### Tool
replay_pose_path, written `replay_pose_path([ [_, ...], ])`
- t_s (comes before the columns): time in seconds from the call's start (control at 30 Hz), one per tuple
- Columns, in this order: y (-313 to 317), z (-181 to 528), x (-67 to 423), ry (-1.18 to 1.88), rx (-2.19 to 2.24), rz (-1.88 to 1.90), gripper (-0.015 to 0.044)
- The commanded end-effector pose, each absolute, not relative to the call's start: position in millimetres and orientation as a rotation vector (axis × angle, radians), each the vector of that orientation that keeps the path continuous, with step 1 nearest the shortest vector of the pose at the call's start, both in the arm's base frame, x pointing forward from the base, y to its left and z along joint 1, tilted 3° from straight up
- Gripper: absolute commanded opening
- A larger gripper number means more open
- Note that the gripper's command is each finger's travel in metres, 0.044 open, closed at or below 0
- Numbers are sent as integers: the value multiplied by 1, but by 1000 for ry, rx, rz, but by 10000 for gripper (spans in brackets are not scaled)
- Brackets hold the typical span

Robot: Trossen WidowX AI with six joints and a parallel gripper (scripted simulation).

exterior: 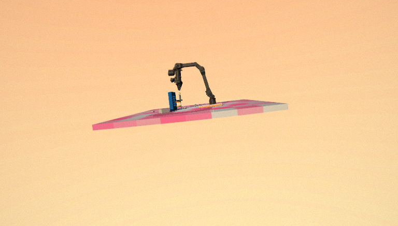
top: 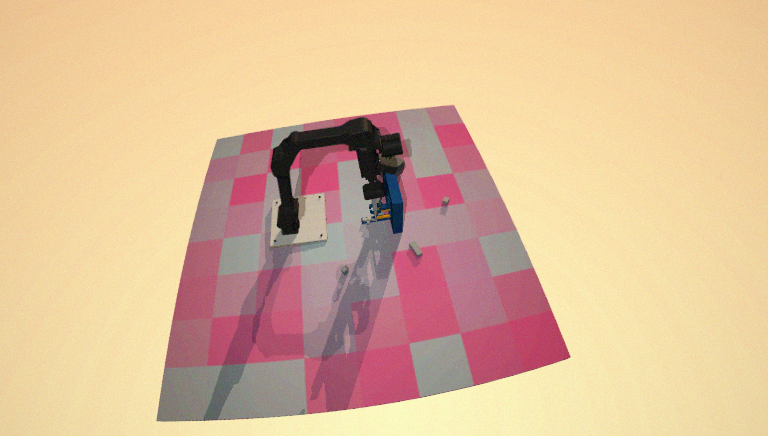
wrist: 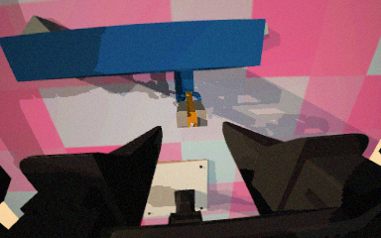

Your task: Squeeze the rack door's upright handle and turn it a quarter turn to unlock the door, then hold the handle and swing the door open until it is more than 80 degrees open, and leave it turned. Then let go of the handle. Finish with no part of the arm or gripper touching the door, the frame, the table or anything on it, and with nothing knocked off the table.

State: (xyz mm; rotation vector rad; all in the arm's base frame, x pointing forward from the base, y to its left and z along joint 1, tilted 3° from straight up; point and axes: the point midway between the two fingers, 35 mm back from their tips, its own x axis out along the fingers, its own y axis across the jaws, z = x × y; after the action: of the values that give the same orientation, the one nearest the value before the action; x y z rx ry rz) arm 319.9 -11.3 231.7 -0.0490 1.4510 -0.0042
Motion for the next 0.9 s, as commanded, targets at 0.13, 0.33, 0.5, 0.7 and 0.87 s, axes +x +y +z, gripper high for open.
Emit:
replay_pose_path([
  [0.13, -13, 227, 320, 1468, -57, -4, 282],
  [0.33, -13, 218, 322, 1473, -57, -4, 282],
  [0.5, -13, 210, 323, 1478, -57, -4, 282],
  [0.7, -14, 200, 324, 1483, -57, -5, 282],
  [0.87, -14, 192, 325, 1488, -57, -5, 282],
])
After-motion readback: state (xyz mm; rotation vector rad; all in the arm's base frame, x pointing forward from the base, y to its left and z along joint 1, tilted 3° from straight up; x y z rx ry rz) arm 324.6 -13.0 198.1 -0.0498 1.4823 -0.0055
